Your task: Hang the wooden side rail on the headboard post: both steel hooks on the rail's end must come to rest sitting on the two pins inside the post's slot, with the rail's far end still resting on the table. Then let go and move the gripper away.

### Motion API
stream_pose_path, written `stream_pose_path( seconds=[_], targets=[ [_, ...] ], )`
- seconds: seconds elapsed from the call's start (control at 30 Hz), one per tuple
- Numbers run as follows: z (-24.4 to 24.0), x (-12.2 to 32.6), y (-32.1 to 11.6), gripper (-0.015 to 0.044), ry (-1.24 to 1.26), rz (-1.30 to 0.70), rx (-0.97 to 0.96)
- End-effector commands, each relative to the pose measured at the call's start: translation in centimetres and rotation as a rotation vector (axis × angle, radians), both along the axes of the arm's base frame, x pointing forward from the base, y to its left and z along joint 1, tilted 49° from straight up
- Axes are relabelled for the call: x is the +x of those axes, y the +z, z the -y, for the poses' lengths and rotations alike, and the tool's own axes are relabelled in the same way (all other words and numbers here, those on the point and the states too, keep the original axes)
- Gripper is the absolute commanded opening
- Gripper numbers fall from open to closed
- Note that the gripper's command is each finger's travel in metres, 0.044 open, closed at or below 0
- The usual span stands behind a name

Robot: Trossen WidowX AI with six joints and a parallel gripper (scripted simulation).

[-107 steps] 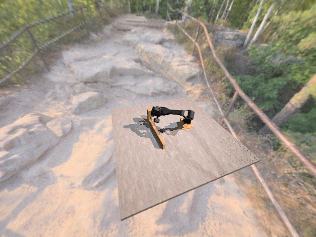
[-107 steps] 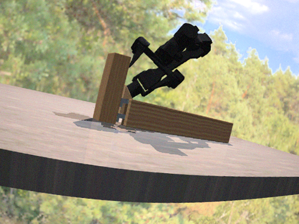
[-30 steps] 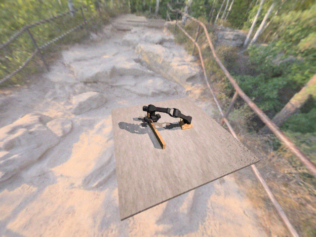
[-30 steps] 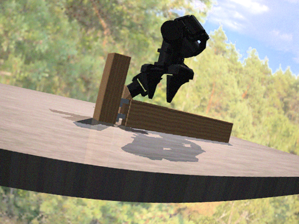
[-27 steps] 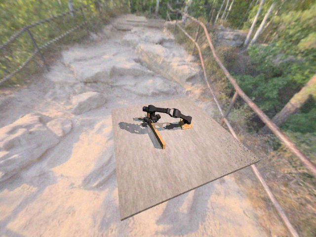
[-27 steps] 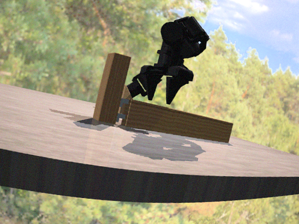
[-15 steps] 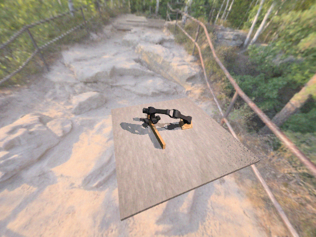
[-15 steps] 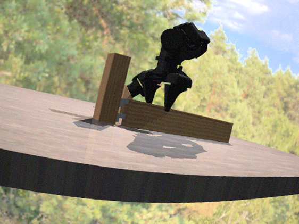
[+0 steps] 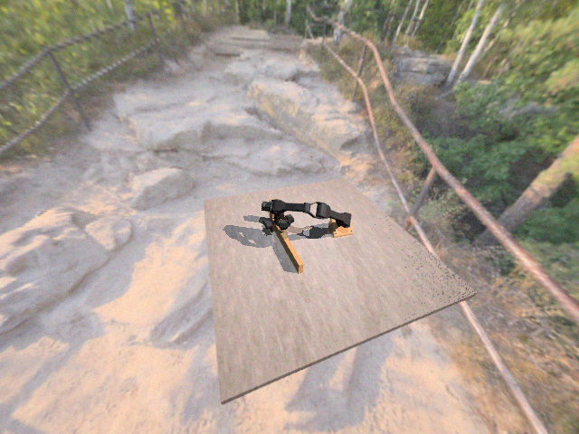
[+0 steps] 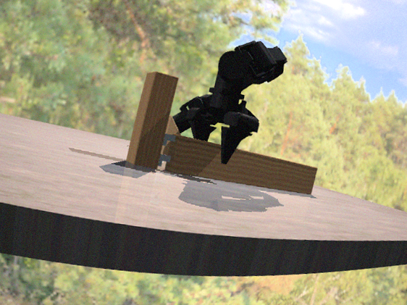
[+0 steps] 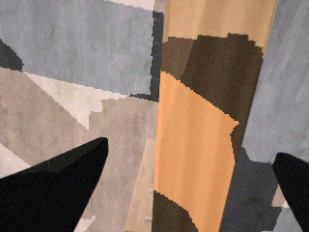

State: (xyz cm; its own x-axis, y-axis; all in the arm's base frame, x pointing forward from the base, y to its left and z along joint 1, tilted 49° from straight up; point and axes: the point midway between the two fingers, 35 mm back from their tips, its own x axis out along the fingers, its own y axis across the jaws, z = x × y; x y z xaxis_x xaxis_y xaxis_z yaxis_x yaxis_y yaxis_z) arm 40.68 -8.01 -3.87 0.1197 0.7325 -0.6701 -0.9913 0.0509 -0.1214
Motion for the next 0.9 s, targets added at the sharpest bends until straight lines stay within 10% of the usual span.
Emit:
stream_pose_path(
  seconds=[0.0, 0.27, 0.7, 0.87],
  targets=[
    [-0.86, -0.05, -0.5, 0.044, 0.003, -0.004, 0.006],
    [-1.41, -0.03, -0.94, 0.044, 0.003, -0.004, 0.007],
    [-1.41, -0.03, -0.94, 0.0099, 0.003, -0.004, 0.007],
    [-1.41, -0.03, -0.94, 0.0065, 0.003, -0.004, 0.007]
  ],
)
